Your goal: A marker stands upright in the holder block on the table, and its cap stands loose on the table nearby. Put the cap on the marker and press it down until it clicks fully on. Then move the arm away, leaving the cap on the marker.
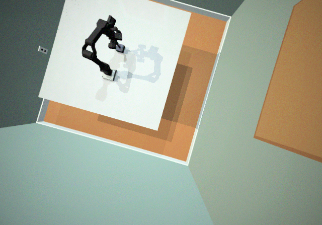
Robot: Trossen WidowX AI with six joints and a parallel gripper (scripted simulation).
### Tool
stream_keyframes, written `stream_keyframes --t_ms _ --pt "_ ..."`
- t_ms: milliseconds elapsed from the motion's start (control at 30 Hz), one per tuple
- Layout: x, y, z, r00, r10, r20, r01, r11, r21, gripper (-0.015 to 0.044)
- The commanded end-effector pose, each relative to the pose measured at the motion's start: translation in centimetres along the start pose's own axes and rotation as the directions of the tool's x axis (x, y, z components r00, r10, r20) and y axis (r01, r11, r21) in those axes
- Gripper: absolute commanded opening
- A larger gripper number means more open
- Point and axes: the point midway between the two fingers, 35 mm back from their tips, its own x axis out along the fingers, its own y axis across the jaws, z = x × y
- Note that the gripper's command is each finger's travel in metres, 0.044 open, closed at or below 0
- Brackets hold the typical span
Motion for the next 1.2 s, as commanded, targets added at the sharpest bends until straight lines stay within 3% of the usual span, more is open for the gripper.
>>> stream_keyframes --t_ms 0,1167 --pt "0.3 -0.1 0.0 1.0 -0.002 -0.002 0.002 1.0 -0.003 0.0" --pt "5.7 -0.1 -0.1 1.0 -0.002 -0.002 0.002 1.0 -0.003 0.0"
